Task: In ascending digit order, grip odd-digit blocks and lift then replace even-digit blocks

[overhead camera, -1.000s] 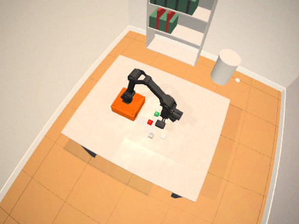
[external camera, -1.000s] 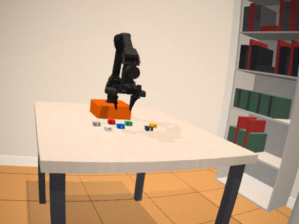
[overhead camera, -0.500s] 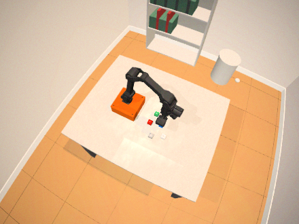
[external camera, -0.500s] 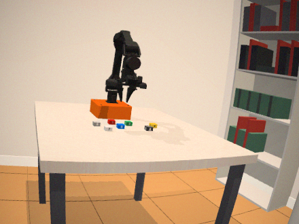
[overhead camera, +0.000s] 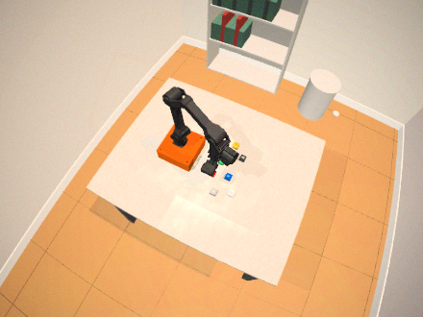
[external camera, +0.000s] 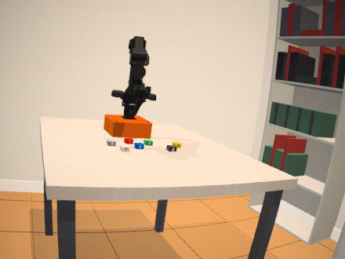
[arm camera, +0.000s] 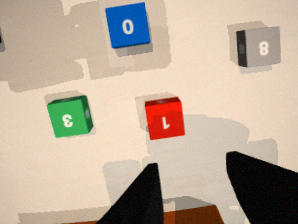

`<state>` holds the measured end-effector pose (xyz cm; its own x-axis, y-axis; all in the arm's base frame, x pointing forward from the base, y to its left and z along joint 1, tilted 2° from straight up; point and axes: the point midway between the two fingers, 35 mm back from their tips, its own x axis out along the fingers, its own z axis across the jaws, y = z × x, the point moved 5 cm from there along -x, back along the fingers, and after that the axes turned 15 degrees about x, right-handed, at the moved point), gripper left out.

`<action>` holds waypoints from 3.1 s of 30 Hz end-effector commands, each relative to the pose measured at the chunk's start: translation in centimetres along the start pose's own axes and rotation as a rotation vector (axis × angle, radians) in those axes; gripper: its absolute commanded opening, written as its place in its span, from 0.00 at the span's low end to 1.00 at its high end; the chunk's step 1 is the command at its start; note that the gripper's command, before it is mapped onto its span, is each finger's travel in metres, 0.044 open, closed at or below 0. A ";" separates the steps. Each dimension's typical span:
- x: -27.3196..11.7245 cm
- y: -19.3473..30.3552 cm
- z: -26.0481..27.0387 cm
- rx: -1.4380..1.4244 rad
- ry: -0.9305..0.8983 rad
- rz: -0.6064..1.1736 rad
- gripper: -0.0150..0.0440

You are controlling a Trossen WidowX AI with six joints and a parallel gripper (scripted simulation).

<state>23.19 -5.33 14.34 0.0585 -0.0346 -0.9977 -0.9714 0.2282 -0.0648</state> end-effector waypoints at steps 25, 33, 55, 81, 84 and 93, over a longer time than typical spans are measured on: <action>10.1 0.6 -0.1 -0.006 -0.001 0.011 0.93; 11.3 0.7 -0.1 -0.006 -0.001 0.011 0.93; 11.4 0.7 -0.1 -0.006 -0.001 0.011 0.46; 7.7 0.6 -0.1 -0.006 -0.001 0.011 0.93; 7.5 0.5 -0.1 -0.006 -0.001 0.011 0.89; -0.4 0.5 -0.1 -0.006 -0.001 0.011 0.49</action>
<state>23.22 -5.46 13.48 0.0645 -0.0349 -0.9973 -0.9729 0.2203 -0.0706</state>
